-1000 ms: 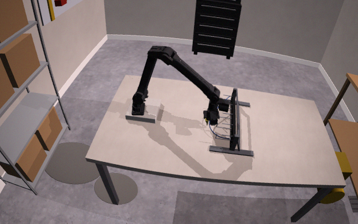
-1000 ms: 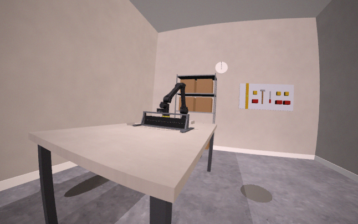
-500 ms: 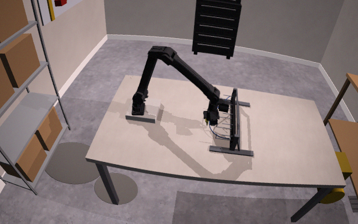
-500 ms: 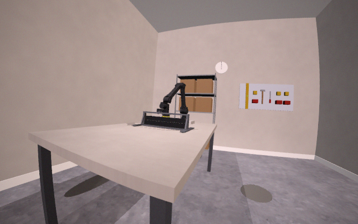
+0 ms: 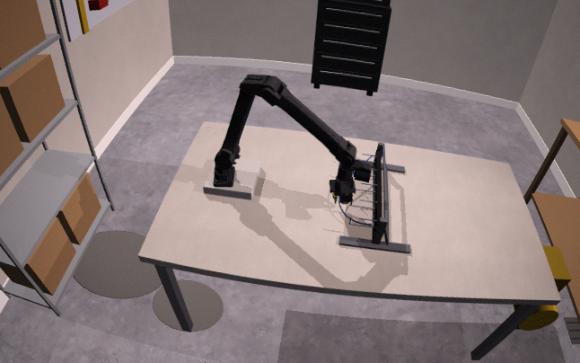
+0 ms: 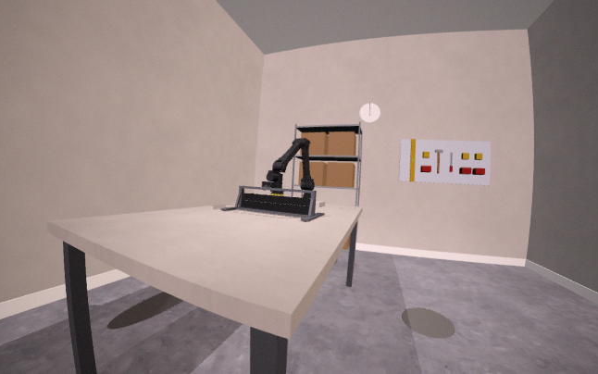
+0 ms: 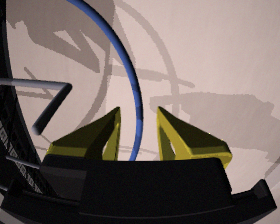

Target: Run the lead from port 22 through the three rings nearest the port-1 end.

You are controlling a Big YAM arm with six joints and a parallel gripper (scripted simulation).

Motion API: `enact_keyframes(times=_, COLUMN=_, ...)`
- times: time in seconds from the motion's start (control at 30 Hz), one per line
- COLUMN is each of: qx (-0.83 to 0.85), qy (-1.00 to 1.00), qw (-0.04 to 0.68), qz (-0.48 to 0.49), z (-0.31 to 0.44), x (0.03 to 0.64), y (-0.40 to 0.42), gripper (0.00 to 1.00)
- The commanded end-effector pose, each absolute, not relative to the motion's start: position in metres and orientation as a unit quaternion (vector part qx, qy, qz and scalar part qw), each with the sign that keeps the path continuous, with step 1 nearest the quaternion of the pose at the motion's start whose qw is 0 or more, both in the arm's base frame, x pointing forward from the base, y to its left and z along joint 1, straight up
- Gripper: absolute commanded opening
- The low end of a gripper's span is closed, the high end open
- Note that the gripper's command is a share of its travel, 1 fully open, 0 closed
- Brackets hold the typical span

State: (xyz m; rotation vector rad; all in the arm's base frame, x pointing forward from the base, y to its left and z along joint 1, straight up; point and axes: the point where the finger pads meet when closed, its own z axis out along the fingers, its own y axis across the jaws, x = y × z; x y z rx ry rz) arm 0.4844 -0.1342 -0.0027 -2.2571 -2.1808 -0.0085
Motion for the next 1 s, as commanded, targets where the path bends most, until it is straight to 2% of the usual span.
enact_keyframes(times=0.0, qx=-0.716, qy=-0.698, qw=-0.002, qz=-0.005, z=-0.0055, x=0.4902, y=-0.1311, gripper=0.32)
enact_keyframes(times=0.7, qx=-0.716, qy=-0.698, qw=-0.002, qz=-0.005, z=-0.0055, x=0.4902, y=-0.1311, gripper=0.32)
enact_keyframes(times=0.73, qx=-0.716, qy=-0.698, qw=-0.002, qz=-0.005, z=-0.0055, x=0.4902, y=-0.1311, gripper=0.0)
enact_keyframes(times=0.97, qx=-0.716, qy=-0.698, qw=-0.002, qz=-0.005, z=-0.0055, x=0.4901, y=-0.1312, gripper=0.0)
